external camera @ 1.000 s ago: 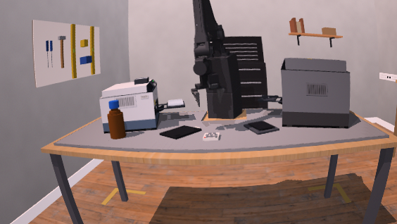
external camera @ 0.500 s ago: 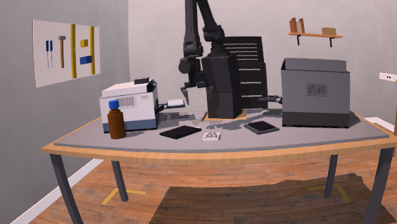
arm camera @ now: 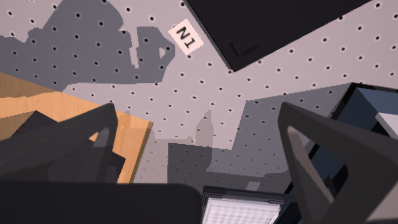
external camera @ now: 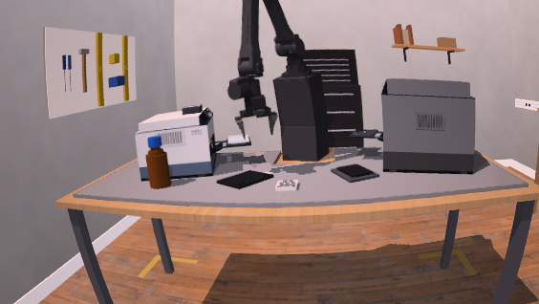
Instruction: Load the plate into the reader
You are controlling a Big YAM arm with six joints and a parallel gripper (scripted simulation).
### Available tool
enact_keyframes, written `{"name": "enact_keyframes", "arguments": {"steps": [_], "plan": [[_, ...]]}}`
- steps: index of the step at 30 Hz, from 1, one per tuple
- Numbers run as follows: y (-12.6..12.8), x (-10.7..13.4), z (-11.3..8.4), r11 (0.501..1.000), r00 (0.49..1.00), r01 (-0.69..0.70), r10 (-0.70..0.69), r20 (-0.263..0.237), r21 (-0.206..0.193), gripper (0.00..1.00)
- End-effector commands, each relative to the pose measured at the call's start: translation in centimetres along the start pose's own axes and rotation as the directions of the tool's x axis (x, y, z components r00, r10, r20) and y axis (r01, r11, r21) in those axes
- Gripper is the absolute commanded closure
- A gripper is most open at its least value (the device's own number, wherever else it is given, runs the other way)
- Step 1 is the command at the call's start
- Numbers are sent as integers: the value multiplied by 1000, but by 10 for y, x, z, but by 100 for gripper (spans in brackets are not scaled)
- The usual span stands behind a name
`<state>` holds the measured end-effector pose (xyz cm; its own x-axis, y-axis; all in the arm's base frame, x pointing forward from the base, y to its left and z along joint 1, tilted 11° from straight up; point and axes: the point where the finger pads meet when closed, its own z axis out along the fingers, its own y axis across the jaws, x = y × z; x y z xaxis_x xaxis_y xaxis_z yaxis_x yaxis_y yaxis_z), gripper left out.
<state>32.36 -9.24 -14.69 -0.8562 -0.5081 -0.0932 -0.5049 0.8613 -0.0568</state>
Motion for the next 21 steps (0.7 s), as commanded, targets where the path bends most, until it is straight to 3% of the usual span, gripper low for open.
{"name": "enact_keyframes", "arguments": {"steps": [1, 7, 16, 21], "plan": [[-10, -1, -8, 999, 999, 37, -37, 26, 24, 0], [-21, 28, -6, 1000, 1000, 1, -1, 17, 11, 0], [-41, 51, -17, 999, 999, 19, -20, 37, 35, 0], [-38, 68, -14, 1000, 999, -13, 13, 33, 21, 0]]}}
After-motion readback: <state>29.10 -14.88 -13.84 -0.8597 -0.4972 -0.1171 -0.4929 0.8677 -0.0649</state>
